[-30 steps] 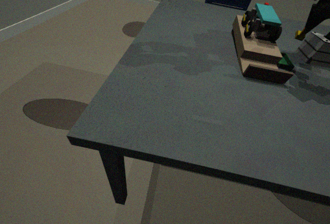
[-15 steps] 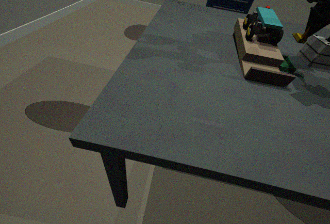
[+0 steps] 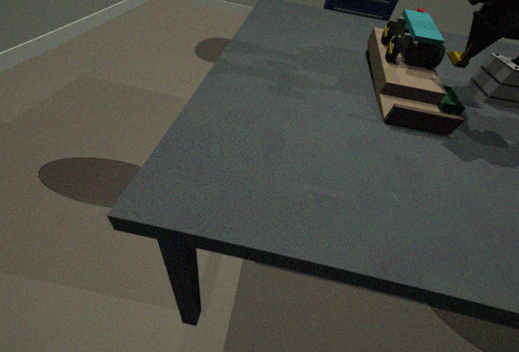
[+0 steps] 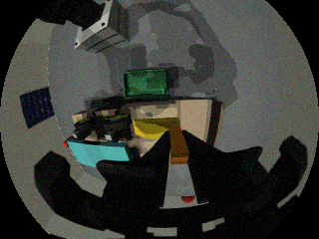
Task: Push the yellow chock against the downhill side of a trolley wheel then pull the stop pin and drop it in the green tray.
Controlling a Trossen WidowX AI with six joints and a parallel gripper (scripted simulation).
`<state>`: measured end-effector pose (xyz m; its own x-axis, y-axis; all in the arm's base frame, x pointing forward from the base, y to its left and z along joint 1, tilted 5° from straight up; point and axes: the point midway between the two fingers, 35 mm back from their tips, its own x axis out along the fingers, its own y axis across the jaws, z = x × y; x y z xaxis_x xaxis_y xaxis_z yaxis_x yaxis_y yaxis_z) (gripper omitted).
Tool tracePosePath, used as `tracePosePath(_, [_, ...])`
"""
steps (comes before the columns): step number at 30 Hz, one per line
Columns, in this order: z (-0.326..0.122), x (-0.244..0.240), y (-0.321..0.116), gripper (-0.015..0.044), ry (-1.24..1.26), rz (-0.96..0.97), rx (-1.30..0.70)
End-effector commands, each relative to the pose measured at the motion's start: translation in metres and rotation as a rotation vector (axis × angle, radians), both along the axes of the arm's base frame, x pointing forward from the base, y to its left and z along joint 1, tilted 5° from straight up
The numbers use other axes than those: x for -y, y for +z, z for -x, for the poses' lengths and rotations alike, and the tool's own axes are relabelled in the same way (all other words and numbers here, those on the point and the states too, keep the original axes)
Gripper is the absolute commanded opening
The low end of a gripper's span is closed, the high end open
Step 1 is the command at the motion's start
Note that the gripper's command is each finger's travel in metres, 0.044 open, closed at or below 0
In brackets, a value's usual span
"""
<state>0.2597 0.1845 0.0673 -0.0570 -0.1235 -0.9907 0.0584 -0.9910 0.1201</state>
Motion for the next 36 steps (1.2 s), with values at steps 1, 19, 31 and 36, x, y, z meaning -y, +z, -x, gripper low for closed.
tracePosePath(1, [-0.003, 0.0, -0.004, 0.0, 0.004, 0.002, 0.003])
tracePosePath(19, [-0.003, 0.003, -0.045, 0.0, 0.004, 0.002, 0.003])
tracePosePath(31, [-0.001, 0.008, -0.064, 0.0, 0.004, 0.002, 0.002])
tracePosePath(36, [-0.001, 0.01, -0.063, 0.0, 0.004, 0.002, 0.003])
